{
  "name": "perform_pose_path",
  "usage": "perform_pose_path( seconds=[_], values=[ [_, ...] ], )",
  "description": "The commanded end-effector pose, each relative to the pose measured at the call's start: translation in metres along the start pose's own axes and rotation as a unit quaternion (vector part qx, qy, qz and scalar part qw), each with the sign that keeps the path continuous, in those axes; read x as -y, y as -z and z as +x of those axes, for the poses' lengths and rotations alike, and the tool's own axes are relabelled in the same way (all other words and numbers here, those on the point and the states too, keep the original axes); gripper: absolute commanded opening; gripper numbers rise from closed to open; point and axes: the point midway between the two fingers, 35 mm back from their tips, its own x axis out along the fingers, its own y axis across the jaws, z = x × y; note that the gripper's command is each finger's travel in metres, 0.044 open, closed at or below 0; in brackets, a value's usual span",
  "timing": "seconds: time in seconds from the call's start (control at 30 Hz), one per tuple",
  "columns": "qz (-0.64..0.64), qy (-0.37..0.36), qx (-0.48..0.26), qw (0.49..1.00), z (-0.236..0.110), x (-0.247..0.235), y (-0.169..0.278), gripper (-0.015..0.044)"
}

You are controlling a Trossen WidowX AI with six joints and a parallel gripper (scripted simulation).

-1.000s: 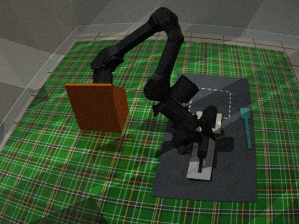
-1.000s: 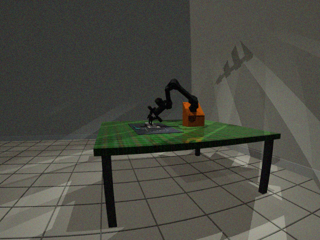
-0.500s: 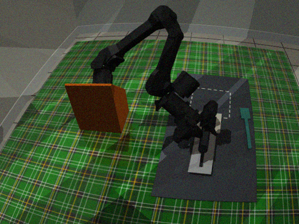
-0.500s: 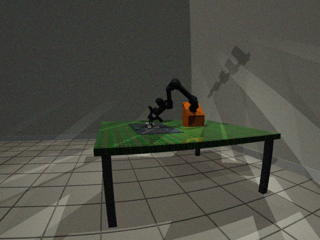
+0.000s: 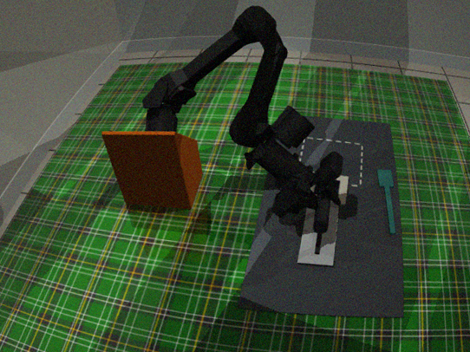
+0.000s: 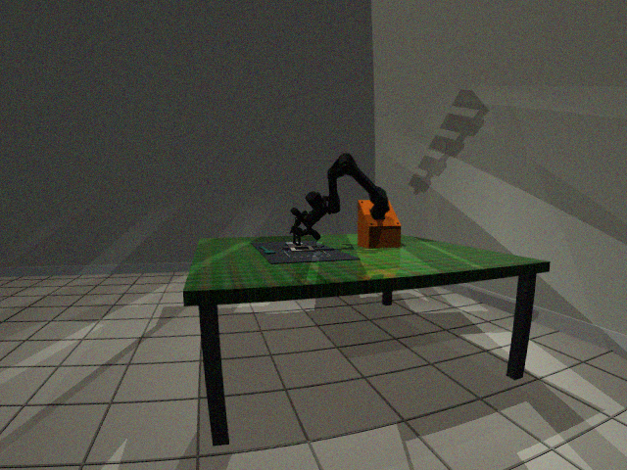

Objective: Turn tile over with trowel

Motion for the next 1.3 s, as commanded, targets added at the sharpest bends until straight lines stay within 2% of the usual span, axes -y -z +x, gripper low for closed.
perform_pose_path(
  seconds=[0.0,0.67,1.27],
  values=[
    [0.022,-0.011,-0.017,1.000,-0.005,-0.011,-0.005,0.0000],
    [0.024,-0.011,-0.019,0.999,-0.035,-0.045,0.031,0.0000],
    [0.025,-0.010,-0.019,0.999,-0.036,-0.048,0.079,0.0000]
  ],
)
